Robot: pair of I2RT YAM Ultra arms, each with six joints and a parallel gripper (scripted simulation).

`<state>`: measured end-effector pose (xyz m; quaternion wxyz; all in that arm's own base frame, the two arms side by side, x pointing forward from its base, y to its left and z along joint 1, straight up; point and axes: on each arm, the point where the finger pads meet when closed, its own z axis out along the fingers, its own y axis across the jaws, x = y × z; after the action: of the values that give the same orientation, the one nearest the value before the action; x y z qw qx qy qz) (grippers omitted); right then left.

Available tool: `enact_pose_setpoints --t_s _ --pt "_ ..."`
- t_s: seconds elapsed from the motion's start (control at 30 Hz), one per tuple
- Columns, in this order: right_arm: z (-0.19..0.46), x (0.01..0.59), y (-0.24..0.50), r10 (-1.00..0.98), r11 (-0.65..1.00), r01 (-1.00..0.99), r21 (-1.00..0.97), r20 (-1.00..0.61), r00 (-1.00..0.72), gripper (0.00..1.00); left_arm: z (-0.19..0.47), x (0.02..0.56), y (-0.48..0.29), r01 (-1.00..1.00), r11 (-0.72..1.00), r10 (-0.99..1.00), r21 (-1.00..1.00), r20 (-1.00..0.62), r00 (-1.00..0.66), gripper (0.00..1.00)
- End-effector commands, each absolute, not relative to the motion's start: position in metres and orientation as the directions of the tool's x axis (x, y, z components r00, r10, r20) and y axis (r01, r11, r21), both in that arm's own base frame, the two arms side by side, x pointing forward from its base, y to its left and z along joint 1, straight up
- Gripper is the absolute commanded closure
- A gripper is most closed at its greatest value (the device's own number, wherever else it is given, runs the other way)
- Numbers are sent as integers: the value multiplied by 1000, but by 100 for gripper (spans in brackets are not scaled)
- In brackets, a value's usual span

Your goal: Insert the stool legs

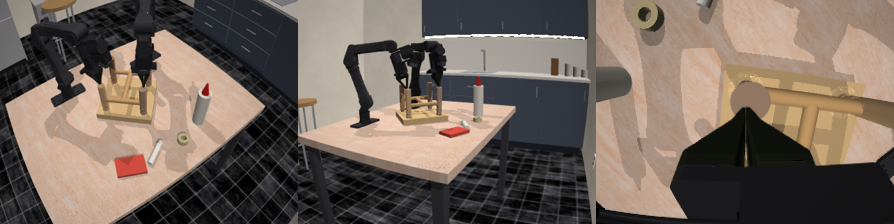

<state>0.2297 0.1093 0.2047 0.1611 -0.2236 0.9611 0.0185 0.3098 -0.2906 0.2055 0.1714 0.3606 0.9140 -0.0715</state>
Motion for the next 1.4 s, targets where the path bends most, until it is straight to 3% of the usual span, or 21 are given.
enact_pose_setpoints --t_s 0.0,0.33,0.8,0.83,0.9,1.37 --pt "160 184 94 -446 895 -446 -15 -55 -893 100 139 272 -252 683 731 680 1 -95 -727 100" --pt "150 167 88 -448 894 -448 -21 -39 -893 100 141 265 -246 683 731 674 0 -160 -721 100" --pt "150 156 81 -437 898 -438 -32 -170 -883 100 143 259 -241 683 730 662 -1 -244 -709 100" --pt "208 221 108 -394 904 -426 -39 -463 -794 100 205 291 -276 691 723 604 -10 -477 -639 100" --pt "220 223 108 -384 905 -423 -40 -506 -773 100 213 293 -280 695 719 599 -8 -501 -625 100" --pt "216 225 109 -389 905 -424 -42 -487 -782 100 223 294 -278 693 721 592 -3 -517 -618 100"
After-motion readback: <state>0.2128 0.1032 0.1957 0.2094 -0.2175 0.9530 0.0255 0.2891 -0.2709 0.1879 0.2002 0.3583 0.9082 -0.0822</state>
